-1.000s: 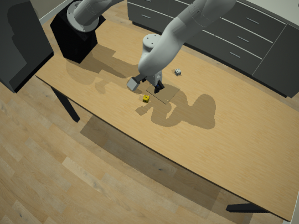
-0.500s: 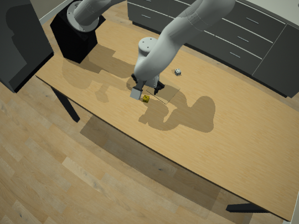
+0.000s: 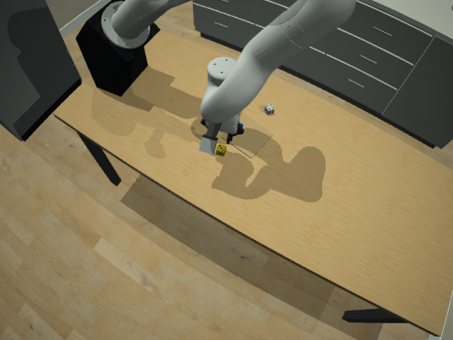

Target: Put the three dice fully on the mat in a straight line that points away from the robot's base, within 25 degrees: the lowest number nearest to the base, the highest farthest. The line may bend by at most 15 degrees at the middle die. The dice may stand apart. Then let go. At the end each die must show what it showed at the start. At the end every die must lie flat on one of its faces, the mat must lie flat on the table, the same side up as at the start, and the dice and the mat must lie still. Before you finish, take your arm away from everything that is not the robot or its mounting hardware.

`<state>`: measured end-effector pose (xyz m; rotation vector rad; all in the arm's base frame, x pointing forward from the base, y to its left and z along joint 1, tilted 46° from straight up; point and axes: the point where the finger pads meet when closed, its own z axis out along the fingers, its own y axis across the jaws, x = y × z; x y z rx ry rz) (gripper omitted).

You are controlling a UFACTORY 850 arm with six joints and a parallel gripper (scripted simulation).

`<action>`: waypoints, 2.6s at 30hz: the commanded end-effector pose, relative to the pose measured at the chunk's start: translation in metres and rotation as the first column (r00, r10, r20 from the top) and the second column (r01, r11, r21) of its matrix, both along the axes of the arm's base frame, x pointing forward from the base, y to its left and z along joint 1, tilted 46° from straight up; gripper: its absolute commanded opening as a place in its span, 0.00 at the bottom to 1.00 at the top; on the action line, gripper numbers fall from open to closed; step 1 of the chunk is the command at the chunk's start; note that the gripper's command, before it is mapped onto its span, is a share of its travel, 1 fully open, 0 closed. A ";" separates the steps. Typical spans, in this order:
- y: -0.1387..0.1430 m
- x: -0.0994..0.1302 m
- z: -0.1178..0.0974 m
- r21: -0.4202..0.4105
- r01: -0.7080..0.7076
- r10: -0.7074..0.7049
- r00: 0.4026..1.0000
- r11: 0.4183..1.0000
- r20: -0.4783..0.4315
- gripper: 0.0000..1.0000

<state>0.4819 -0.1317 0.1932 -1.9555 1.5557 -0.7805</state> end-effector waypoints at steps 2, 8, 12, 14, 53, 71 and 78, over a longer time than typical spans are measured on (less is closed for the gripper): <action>0.000 0.000 0.000 -0.001 0.000 0.000 1.000 1.000 0.001 0.47; 0.000 0.000 0.000 -0.001 0.000 0.000 1.000 1.000 0.001 0.47; 0.000 0.000 0.000 -0.001 0.000 0.000 1.000 1.000 0.001 0.47; 0.000 0.000 0.000 -0.001 0.000 0.000 1.000 1.000 0.001 0.47; 0.001 0.014 -0.013 -0.001 0.000 0.000 1.000 1.000 0.001 0.47; 0.002 0.031 -0.031 -0.001 0.000 0.000 1.000 1.000 0.001 0.47; 0.002 0.034 -0.034 -0.001 0.000 0.000 1.000 1.000 0.001 0.47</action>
